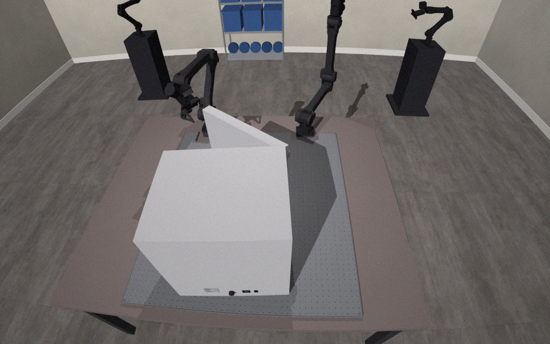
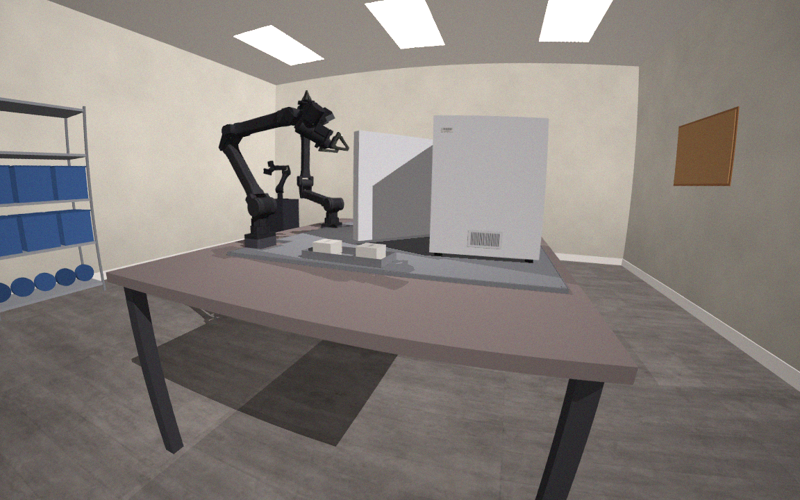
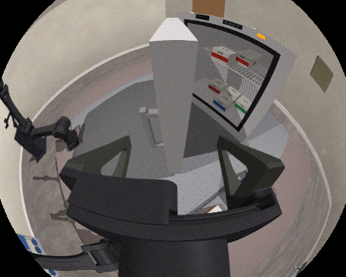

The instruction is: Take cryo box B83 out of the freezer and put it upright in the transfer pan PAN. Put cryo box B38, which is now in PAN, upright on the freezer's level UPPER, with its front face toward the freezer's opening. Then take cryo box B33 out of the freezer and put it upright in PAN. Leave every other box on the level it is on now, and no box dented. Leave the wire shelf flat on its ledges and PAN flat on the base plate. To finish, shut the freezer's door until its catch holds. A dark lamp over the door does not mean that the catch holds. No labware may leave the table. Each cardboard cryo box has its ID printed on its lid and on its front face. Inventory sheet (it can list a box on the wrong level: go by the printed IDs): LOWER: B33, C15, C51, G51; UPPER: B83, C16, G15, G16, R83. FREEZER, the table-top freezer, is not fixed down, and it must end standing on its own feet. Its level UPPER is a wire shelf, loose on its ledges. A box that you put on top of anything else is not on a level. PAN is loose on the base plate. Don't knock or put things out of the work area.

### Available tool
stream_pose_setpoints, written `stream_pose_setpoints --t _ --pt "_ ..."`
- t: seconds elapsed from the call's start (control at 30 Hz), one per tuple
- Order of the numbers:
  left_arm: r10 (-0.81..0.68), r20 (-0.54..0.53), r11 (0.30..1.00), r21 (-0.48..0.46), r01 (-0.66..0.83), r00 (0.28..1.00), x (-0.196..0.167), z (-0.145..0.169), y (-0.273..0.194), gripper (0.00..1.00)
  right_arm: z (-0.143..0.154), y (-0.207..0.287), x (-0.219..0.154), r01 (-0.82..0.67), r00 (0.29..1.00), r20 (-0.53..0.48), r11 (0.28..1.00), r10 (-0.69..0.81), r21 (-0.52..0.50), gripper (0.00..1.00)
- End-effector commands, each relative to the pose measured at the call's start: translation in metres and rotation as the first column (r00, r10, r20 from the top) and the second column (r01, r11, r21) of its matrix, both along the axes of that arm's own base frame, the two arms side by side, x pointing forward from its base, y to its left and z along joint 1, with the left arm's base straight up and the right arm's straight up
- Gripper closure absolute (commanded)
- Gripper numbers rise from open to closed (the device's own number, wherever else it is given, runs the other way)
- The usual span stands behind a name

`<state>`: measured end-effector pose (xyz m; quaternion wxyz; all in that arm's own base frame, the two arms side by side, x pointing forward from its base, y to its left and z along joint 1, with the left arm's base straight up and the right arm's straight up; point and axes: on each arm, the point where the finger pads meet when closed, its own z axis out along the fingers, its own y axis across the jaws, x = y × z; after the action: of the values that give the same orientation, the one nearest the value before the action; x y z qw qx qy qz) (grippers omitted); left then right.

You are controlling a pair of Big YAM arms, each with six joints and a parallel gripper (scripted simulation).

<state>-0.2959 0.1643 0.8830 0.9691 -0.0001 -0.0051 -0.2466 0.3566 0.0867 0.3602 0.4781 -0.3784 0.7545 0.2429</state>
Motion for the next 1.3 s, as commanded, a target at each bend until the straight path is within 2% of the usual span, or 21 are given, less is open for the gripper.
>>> stream_pose_setpoints --t 0.0,1.27 --pt "-0.012 -0.034 1.000 0.016 0.013 0.999 0.012 0.001 -0.006 1.00 0.006 0.010 -0.010 -0.007 1.000 0.020 1.000 0.007 0.001 0.00" --pt "-0.012 -0.034 1.000 0.016 0.013 0.999 0.012 0.001 -0.006 1.00 0.006 0.062 -0.083 -0.007 1.000 0.023 1.000 0.007 0.008 0.00"
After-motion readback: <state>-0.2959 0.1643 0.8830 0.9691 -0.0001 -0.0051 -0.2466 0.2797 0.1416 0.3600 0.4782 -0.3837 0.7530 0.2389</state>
